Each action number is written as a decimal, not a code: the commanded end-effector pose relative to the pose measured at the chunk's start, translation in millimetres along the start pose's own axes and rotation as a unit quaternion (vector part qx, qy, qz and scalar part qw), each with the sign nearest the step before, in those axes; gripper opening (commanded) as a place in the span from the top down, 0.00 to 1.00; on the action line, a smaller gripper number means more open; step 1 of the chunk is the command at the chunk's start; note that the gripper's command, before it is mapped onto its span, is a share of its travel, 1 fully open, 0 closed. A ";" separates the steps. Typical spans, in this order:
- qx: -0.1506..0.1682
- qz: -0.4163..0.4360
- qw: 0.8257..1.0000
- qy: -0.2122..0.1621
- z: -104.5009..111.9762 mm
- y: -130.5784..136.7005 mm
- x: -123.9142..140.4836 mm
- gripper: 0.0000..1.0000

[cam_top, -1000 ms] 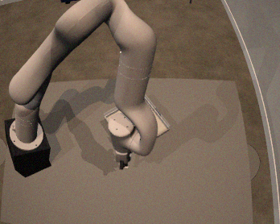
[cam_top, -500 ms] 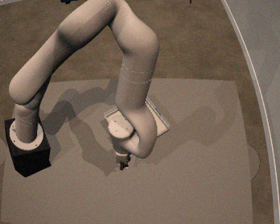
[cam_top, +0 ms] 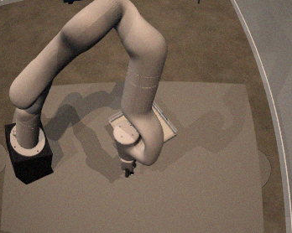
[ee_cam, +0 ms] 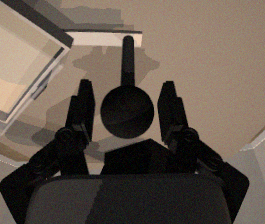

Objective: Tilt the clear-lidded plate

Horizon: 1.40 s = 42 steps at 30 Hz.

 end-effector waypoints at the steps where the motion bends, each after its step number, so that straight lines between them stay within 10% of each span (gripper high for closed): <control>1: 0.000 0.000 1.000 0.001 0.3 0.2 -0.6 0.39; 12: 0.000 0.000 1.000 0.001 0.3 0.2 -0.6 0.39; 13: 0.000 0.000 1.000 0.001 0.3 0.2 -0.6 1.00; 42: 0.000 0.000 1.000 0.001 0.3 0.2 -0.6 1.00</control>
Point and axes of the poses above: the point where the finger pads meet when closed, its own z axis back along the fingers, its own y axis across the jaws, x = y × z, the point moved 4 cm from there along z, back along the fingers, and after that the axes turned 11 degrees about z, right-handed, at the moved point
